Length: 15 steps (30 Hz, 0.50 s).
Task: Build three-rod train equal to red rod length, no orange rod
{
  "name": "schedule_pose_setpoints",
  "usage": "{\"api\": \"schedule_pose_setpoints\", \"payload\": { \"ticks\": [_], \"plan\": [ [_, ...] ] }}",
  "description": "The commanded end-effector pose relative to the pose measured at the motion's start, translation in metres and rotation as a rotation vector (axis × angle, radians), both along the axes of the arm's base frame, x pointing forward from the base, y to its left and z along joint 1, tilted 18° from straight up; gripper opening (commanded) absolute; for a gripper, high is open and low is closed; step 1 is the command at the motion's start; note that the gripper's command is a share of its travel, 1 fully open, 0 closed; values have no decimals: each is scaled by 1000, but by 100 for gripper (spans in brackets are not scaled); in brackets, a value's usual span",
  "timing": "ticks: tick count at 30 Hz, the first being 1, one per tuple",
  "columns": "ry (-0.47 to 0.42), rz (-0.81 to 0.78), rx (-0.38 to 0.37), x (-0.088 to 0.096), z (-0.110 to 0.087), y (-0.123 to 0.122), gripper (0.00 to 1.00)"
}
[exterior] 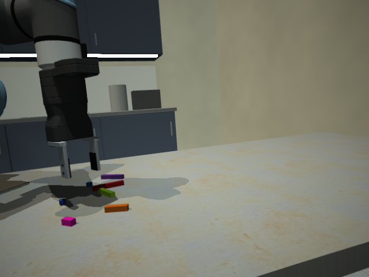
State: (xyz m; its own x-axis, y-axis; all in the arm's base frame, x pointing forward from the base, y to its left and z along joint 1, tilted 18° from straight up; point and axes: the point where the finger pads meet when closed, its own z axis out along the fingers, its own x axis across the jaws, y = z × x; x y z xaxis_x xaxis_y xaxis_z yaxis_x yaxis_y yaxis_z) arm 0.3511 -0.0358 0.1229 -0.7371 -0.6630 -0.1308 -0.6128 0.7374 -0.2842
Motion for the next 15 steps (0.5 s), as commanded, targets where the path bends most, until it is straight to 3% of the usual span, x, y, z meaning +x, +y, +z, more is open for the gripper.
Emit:
{"api": "schedule_pose_setpoints", "payload": {
  "ticks": [1,15],
  "plan": [
    [-23,-159,47,-3,0,-2,100],
    [-76,-550,165,-13,-3,-3,100]
  ]
}}
